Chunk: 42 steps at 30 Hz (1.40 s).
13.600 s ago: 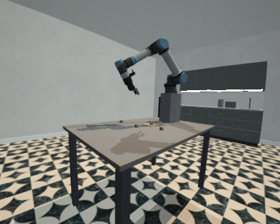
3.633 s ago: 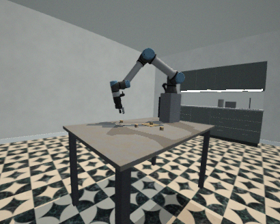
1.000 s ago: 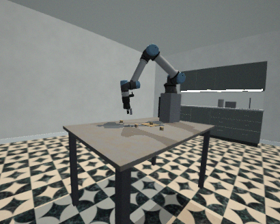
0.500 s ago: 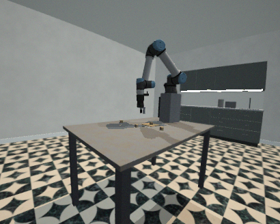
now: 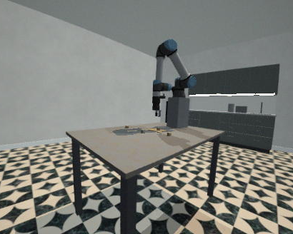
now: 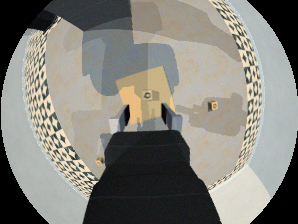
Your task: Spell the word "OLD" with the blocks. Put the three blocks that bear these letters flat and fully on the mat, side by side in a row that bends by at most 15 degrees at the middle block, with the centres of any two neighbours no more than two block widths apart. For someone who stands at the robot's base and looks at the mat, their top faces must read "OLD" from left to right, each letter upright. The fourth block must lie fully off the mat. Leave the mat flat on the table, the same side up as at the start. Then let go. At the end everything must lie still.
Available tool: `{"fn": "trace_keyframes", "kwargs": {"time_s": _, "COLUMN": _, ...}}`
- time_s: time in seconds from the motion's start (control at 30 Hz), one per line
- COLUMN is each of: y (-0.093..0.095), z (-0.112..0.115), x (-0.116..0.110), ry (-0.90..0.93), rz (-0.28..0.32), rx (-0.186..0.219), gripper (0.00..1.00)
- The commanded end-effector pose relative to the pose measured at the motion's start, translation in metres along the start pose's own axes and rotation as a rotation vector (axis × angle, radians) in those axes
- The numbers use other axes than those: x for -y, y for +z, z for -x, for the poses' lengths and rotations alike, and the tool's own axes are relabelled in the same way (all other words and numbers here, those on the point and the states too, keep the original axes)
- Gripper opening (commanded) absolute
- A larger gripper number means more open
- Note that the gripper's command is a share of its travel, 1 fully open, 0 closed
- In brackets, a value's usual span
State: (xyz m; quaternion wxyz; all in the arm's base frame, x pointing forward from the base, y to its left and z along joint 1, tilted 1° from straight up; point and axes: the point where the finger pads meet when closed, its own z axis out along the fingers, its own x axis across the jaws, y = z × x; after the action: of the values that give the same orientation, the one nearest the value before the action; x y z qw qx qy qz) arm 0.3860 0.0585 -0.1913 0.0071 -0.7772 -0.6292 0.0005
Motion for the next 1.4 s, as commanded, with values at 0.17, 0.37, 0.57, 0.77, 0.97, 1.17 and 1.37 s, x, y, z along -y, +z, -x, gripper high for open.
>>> {"fn": "trace_keyframes", "kwargs": {"time_s": 0.17, "y": -0.0039, "z": -0.0046, "x": 0.0093, "ry": 0.011, "rz": 0.01, "rx": -0.005, "gripper": 1.0}}
{"fn": "trace_keyframes", "kwargs": {"time_s": 0.37, "y": -0.0039, "z": -0.0046, "x": 0.0093, "ry": 0.011, "rz": 0.01, "rx": -0.005, "gripper": 1.0}}
{"fn": "trace_keyframes", "kwargs": {"time_s": 0.57, "y": -0.0039, "z": -0.0046, "x": 0.0093, "ry": 0.011, "rz": 0.01, "rx": -0.005, "gripper": 1.0}}
{"fn": "trace_keyframes", "kwargs": {"time_s": 0.77, "y": -0.0038, "z": -0.0045, "x": 0.0093, "ry": 0.006, "rz": 0.01, "rx": -0.005, "gripper": 1.0}}
{"fn": "trace_keyframes", "kwargs": {"time_s": 0.97, "y": -0.0034, "z": -0.0039, "x": 0.0096, "ry": -0.015, "rz": 0.011, "rx": -0.005, "gripper": 1.0}}
{"fn": "trace_keyframes", "kwargs": {"time_s": 1.17, "y": -0.0028, "z": -0.0032, "x": 0.01, "ry": -0.045, "rz": 0.011, "rx": -0.005, "gripper": 1.0}}
{"fn": "trace_keyframes", "kwargs": {"time_s": 1.37, "y": -0.0015, "z": -0.0015, "x": 0.0109, "ry": -0.117, "rz": 0.011, "rx": -0.004, "gripper": 1.0}}
